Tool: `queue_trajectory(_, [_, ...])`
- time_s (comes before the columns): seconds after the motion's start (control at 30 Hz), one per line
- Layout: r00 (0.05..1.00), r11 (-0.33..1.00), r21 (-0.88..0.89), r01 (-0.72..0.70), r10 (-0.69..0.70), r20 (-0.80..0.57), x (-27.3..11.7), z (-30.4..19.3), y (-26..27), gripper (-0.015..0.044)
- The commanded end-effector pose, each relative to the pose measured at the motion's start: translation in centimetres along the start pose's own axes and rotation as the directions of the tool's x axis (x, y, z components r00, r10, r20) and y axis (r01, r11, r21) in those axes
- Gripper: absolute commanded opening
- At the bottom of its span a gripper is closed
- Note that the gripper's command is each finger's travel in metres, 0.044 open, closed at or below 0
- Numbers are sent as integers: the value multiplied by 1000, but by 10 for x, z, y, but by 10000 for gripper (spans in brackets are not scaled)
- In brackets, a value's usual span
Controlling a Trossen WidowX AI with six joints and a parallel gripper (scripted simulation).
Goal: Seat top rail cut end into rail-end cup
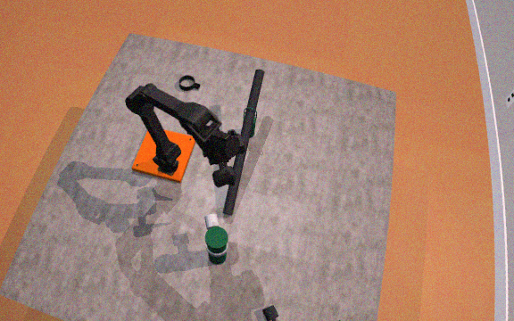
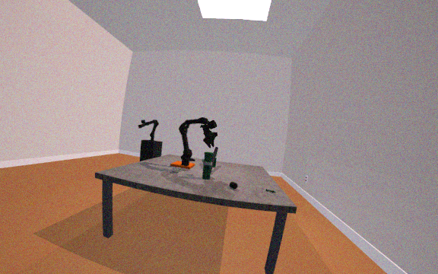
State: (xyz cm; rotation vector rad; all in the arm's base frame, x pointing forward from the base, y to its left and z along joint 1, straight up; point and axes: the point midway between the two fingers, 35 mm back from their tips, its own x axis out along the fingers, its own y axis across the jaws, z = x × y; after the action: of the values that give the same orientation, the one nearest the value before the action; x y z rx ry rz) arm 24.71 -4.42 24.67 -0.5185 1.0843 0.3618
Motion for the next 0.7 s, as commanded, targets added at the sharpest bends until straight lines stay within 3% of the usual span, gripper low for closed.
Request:
queue_trajectory(0.0, [995, 867, -490, -88, 97, -8, 7, -31, -36, 440])
queue_trajectory(0.3, [987, 677, -733, -67, 154, 53, 5, -69, -70, 440])
queue_trajectory(0.67, [977, 349, -935, 69, 167, 135, -1, -103, -93, 440])
